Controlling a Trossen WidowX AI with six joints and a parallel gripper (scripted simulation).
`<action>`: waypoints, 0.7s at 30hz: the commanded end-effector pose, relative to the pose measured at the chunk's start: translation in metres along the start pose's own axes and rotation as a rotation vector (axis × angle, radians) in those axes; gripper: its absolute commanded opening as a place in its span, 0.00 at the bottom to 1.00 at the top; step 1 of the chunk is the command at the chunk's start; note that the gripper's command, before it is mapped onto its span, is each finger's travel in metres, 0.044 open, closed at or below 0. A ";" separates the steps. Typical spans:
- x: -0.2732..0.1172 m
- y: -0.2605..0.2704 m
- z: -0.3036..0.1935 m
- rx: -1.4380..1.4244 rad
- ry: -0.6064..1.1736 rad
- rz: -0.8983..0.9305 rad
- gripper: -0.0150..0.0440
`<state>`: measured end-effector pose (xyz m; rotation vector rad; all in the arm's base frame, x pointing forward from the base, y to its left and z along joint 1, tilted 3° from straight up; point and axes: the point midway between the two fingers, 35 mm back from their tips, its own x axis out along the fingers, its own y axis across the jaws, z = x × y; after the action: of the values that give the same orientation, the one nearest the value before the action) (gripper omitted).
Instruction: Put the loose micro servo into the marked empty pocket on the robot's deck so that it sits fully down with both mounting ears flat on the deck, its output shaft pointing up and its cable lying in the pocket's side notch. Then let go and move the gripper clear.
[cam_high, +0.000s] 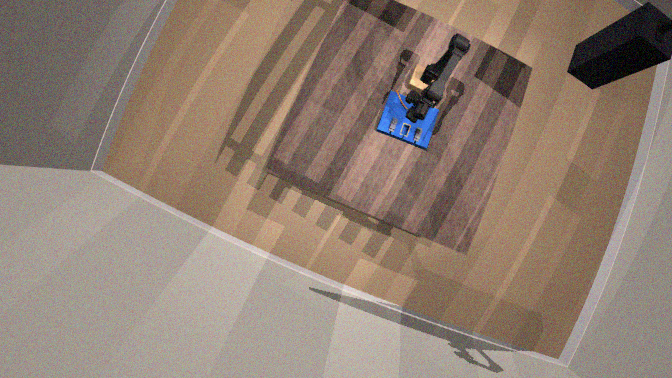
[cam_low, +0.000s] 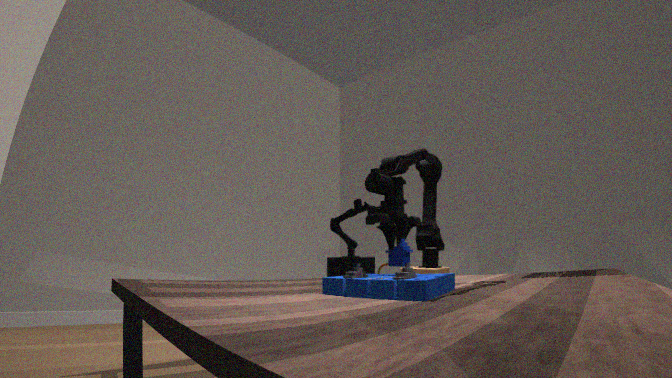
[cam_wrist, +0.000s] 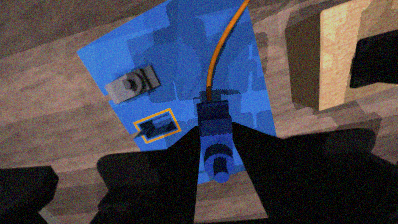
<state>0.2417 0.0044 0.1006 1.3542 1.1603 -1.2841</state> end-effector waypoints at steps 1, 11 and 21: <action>0.000 -0.001 0.000 -0.156 0.003 -0.001 0.25; 0.000 -0.001 0.000 -0.502 0.003 0.000 0.25; 0.000 -0.001 0.000 -0.847 0.003 0.000 0.25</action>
<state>0.2417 0.0044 0.1007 0.8079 1.4360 -0.7341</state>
